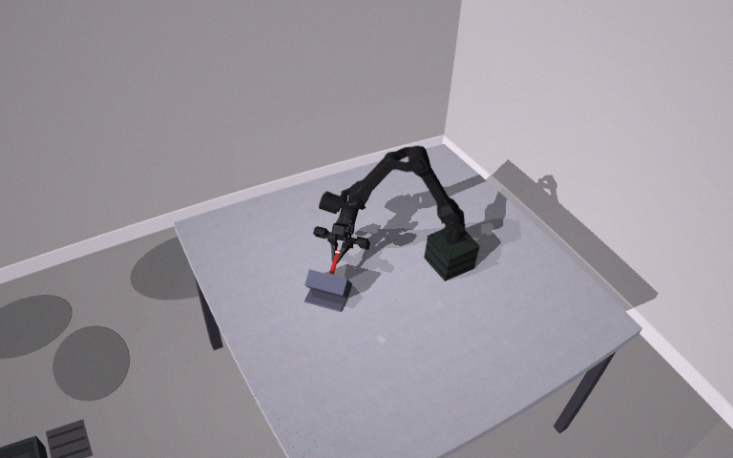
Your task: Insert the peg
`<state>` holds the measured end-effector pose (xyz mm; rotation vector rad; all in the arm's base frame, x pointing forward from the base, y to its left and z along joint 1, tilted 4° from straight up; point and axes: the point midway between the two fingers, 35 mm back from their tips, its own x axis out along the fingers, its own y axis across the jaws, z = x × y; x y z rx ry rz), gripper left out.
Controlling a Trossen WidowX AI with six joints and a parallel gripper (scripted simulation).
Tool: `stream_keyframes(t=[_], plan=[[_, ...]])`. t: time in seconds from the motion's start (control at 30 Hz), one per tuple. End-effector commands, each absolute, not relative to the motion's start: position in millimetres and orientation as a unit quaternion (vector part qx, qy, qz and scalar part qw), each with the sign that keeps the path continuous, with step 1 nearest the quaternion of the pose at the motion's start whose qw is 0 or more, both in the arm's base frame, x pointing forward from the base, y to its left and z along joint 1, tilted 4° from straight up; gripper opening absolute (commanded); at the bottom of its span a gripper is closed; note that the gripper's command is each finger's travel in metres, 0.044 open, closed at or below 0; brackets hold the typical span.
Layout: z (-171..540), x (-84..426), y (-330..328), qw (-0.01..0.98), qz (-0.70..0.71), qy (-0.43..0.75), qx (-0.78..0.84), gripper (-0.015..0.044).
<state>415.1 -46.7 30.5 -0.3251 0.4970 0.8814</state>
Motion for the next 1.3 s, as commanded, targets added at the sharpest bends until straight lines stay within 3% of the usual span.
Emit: stream_keyframes(t=[0.0,1.27], plan=[[28,413,-45,0.861,0.422,0.238,-0.154,0.0000],[16,427,-31,0.862,0.422,0.237,-0.153,0.0000]])
